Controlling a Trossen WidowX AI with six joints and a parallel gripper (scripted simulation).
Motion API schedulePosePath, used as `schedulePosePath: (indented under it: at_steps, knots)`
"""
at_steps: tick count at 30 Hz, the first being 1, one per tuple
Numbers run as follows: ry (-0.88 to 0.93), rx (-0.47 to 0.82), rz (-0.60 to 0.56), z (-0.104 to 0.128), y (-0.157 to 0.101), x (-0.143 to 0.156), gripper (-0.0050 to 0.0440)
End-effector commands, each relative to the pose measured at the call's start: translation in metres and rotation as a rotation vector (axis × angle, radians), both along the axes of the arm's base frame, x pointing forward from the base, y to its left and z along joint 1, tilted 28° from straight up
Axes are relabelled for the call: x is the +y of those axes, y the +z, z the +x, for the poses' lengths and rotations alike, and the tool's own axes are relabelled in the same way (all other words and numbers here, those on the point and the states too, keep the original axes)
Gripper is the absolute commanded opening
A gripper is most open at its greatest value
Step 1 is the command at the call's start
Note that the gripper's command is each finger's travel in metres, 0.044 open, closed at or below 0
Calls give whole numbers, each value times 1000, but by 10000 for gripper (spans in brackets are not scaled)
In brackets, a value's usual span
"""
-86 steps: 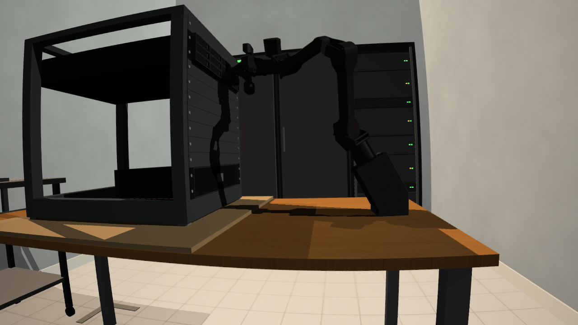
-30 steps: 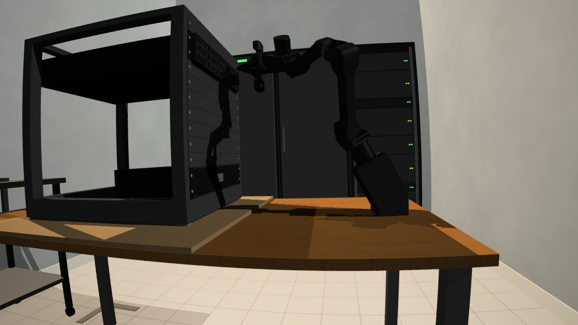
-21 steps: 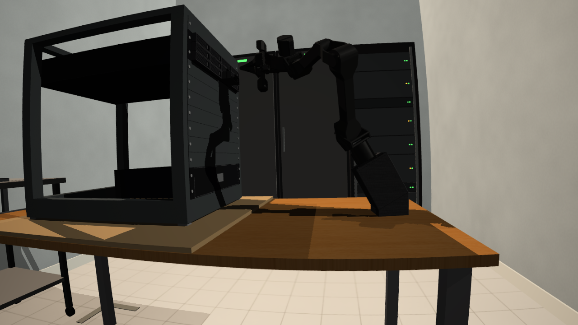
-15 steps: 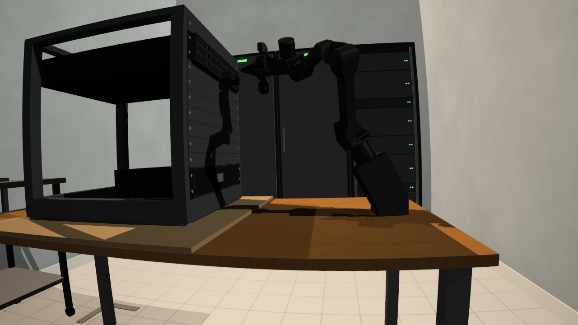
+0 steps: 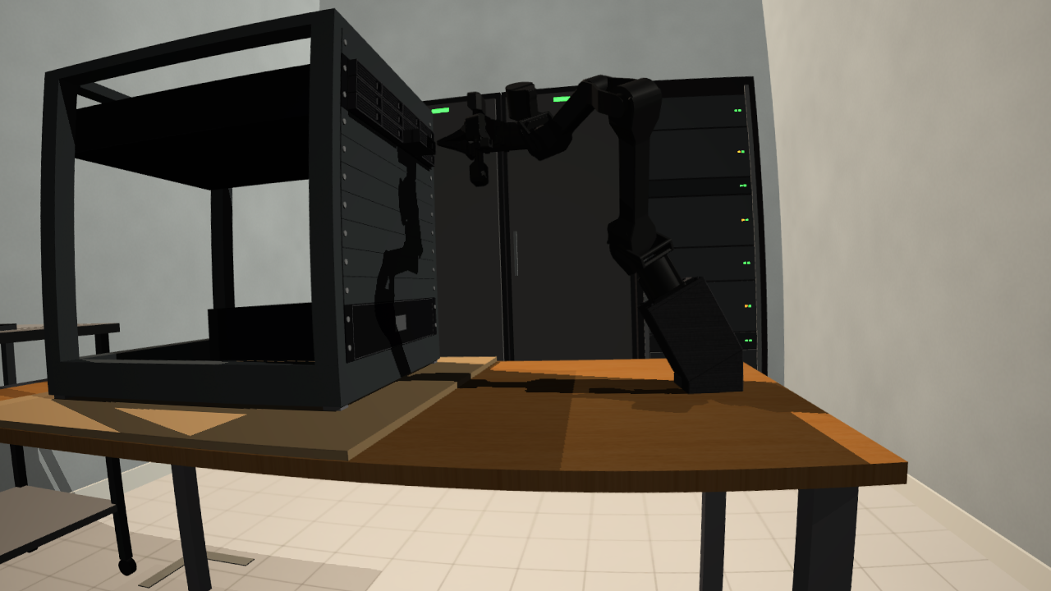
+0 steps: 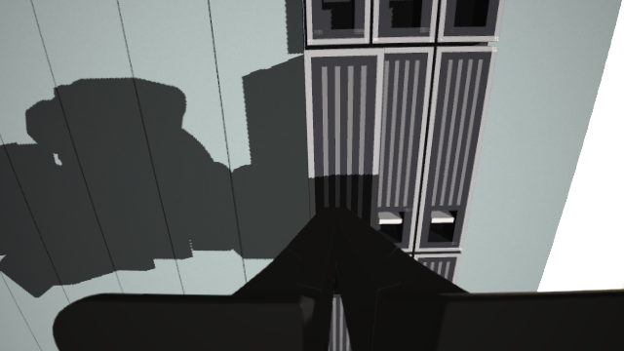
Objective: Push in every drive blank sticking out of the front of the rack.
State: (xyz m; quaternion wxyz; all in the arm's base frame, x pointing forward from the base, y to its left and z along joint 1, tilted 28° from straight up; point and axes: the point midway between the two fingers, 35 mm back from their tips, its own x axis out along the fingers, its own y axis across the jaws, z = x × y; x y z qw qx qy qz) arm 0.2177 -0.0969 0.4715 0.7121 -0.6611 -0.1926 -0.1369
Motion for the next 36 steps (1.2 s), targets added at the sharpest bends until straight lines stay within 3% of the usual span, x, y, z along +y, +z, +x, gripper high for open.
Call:
schedulePosePath:
  at_steps: [1,36]
  knots:
    - [-4,-15,-18,4,11,4,-50]
    - [-4,-15,-18,6,18,4,-50]
